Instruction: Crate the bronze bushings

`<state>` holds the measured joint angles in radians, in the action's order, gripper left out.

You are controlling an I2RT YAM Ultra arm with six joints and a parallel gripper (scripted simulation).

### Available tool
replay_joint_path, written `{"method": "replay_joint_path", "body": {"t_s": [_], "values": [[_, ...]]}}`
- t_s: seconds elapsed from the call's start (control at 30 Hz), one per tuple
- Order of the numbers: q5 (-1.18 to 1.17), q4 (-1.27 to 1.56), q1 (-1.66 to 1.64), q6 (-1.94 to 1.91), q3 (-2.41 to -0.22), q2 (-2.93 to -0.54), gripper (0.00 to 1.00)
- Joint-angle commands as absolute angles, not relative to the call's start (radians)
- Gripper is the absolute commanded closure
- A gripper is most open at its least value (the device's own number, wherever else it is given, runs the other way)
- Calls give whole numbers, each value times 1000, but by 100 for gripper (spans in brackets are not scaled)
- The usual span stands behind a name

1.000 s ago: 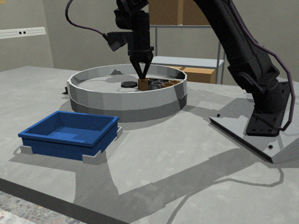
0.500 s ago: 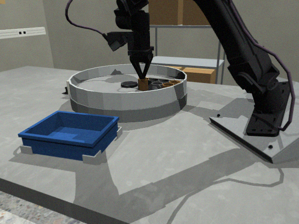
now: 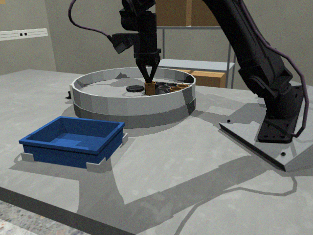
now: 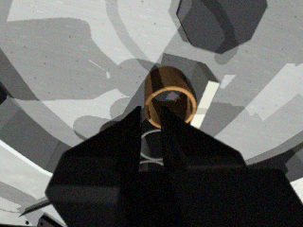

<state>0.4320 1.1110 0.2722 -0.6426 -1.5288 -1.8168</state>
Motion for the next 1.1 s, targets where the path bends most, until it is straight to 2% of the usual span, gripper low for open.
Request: {"method": "replay_joint_path", "body": {"t_s": [0.0, 1.07], "values": [[433, 1096, 277, -636, -1519, -1785, 85], [430, 1029, 261, -611, -1480, -1810, 85]]}}
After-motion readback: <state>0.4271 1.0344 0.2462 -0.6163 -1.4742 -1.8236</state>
